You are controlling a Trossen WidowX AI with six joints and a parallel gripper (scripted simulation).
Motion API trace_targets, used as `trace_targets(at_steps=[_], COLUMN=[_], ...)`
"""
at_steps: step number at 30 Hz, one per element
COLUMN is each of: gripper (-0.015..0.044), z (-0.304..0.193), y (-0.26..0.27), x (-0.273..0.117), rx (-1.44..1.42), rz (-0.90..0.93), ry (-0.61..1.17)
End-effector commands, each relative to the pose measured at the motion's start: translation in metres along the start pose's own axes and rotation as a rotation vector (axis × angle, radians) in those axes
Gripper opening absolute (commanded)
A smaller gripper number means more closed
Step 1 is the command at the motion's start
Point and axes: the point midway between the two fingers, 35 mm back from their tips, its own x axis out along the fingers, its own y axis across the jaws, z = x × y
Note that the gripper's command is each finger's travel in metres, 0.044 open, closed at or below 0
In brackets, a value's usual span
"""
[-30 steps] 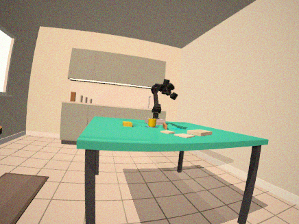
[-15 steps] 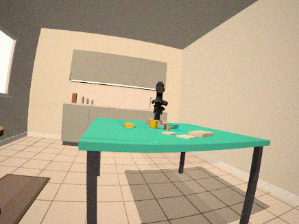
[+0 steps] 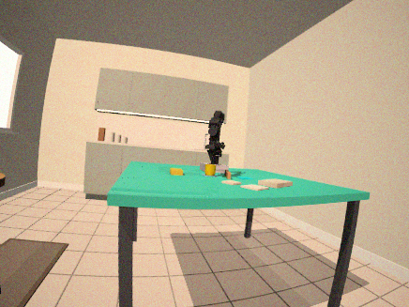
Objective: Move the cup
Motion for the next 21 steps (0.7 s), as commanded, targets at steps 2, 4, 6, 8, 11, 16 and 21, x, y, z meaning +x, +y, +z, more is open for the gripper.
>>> trace_targets(at_steps=[2,4,6,8,11,16,21], gripper=[0.0167,0.0167,0.0167,0.0167,0.0167,0.0167,0.0167], z=[0.000,0.001,0.001,0.001,0.001,0.001,0.001], y=[0.000,0.000,0.000,0.000,-0.001,-0.001,-0.001], x=[0.006,0.009,0.012,0.016,0.021,0.029,0.037], rx=[-0.008,-0.008,-0.008,-0.008,-0.008,-0.008,-0.008], rz=[0.013,0.013,0.013,0.013,0.013,0.013,0.013], ry=[-0.004,-0.004,-0.004,-0.004,-0.004,-0.004,-0.004])
